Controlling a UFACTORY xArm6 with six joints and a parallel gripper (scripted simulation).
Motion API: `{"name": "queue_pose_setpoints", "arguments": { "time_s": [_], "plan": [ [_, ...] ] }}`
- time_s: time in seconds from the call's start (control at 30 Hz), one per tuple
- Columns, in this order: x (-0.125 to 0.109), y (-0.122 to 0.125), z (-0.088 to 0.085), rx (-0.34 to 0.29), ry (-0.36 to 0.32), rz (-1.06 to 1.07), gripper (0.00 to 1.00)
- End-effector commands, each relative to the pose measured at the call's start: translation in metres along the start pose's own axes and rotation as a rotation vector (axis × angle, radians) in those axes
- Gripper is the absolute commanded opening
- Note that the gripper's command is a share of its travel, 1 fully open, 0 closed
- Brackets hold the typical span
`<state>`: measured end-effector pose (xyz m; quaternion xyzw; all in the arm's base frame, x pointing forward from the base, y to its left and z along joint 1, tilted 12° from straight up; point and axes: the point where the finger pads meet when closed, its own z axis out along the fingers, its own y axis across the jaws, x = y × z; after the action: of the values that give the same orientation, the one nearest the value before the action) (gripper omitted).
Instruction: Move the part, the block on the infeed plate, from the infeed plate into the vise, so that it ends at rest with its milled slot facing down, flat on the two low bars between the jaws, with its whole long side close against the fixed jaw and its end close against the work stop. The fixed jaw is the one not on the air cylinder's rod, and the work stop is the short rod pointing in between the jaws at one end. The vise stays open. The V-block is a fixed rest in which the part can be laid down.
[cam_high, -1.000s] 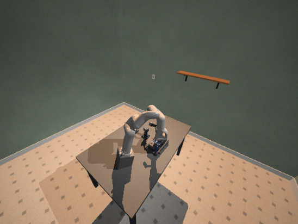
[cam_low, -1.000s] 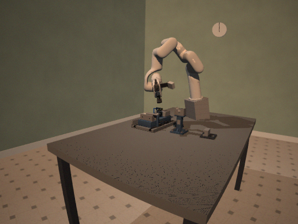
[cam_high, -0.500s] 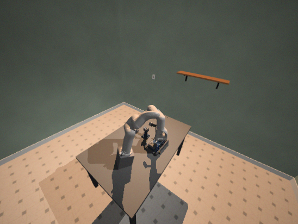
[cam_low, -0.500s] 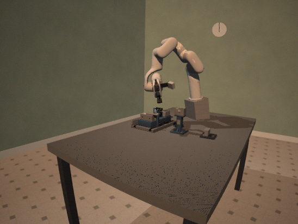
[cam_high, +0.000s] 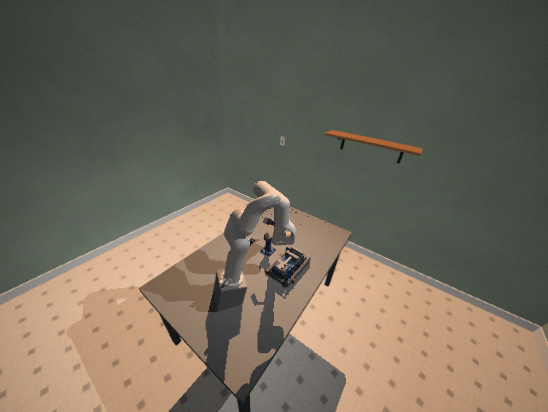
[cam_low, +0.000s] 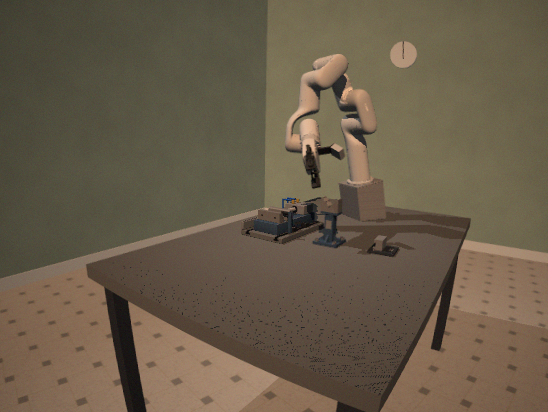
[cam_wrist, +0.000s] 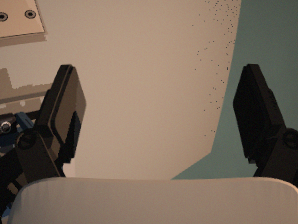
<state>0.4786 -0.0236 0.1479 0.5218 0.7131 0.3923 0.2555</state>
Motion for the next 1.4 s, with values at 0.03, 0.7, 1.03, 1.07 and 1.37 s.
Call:
{"name": "queue_pose_setpoints", "arguments": {
  "time_s": [0.03, 0.7, 1.03, 1.07, 1.37],
  "plan": [
    [0.032, 0.002, 0.010, 0.122, -0.065, 0.032, 1.00],
    [0.107, -0.001, 0.030, 0.374, -0.182, 0.105, 1.00],
    [0.130, -0.003, 0.033, 0.452, -0.201, 0.128, 1.00],
    [0.141, -0.004, 0.036, 0.491, -0.216, 0.140, 1.00],
    [0.201, -0.005, 0.047, 0.693, -0.300, 0.198, 1.00]
  ]
}}
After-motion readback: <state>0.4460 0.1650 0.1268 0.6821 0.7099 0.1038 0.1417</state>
